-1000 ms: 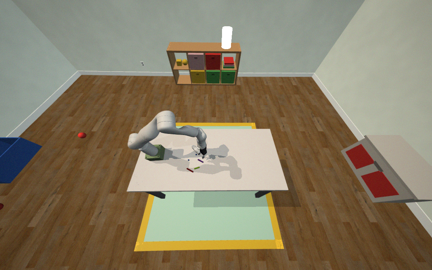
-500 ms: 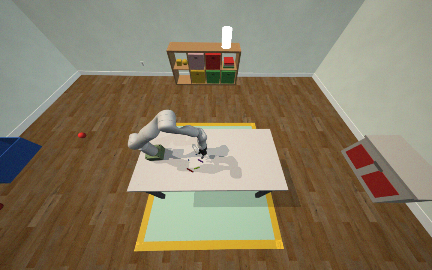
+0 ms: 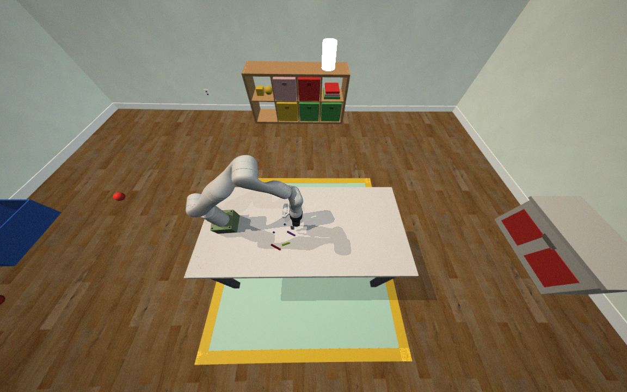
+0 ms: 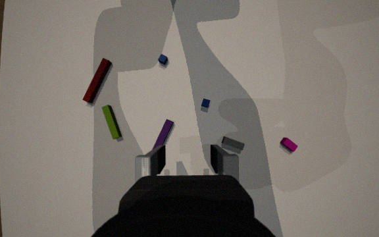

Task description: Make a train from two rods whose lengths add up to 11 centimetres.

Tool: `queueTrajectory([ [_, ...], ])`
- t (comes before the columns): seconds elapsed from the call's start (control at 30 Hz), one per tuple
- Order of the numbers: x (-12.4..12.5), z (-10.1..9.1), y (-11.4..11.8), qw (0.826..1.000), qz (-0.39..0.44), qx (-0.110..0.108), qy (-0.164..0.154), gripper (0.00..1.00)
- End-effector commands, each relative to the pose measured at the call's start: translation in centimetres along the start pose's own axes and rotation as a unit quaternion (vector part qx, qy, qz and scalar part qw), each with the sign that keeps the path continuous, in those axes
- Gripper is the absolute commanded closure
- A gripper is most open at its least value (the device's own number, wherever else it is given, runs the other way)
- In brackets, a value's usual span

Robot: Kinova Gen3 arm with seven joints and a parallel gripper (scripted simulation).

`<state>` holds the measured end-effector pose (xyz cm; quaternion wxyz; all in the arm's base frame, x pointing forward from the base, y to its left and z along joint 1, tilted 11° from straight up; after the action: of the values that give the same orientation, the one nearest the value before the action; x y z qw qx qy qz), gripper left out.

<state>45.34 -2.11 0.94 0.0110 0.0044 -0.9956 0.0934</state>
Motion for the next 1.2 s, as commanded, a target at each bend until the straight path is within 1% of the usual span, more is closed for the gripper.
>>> queueTrajectory([
  [0.0, -0.4, -0.1, 0.7, 0.999, 0.041, 0.003, -0.002, 0.0],
  [0.17, -1.3, -0.2, 1.4, 0.987, 0.16, 0.001, -0.005, 0.0],
  [0.3, -2.1, -0.3, 1.8, 0.971, 0.239, -0.001, -0.008, 0.0],
  [0.43, -2.8, -0.4, 2.2, 0.955, 0.297, -0.003, -0.011, 0.0],
  [0.5, -2.8, -0.4, 2.2, 0.955, 0.297, -0.003, -0.011, 0.0],
  [0.63, -3.2, -0.5, 2.4, 0.942, 0.334, -0.005, -0.013, 0.0],
  [0.77, -3.5, -0.5, 2.5, 0.936, 0.352, -0.006, -0.014, 0.0],
  [1.17, -3.5, -0.6, 2.6, 0.934, 0.356, -0.006, -0.014, 0.0],
])
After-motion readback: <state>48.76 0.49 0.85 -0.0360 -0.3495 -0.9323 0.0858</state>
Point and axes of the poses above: the point where the finger pads meet when closed, its own z axis out along the fingers, its own y axis across the jaws, x = y × z, the point moved 4 cm from there along -z, back along the fingers, and after that the axes turned 5 degrees about -z, right-handed, at the moved point
